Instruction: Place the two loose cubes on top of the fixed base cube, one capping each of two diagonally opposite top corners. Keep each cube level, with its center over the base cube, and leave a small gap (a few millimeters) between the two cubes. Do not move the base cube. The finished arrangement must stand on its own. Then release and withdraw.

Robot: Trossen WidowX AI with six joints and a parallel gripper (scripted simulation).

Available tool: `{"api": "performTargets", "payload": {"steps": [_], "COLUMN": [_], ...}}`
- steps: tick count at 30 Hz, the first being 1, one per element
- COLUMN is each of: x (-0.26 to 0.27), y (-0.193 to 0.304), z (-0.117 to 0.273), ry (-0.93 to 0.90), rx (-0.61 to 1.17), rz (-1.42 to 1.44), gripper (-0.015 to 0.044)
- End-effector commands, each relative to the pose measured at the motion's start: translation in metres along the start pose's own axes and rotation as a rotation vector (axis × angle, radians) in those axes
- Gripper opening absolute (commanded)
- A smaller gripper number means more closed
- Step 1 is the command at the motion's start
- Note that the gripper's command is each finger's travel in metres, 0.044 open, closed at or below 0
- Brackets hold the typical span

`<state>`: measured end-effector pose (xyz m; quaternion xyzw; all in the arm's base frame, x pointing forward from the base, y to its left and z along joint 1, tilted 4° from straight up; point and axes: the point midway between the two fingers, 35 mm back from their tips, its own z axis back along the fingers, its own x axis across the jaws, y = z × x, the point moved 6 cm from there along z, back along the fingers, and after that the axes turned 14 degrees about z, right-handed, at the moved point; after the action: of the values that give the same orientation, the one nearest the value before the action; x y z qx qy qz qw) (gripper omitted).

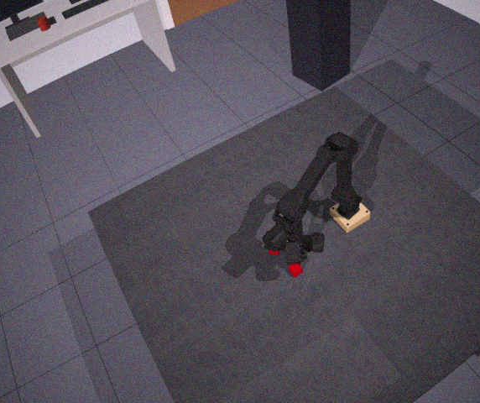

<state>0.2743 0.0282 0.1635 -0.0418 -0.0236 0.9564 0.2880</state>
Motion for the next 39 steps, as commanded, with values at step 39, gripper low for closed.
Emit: {"api": "performTargets", "payload": {"steps": [39], "x": [-0.001], "y": [0.001], "z": [-0.028], "ry": [0.005], "rx": [0.002], "rz": [-0.006], "gripper": [0.0105]}}
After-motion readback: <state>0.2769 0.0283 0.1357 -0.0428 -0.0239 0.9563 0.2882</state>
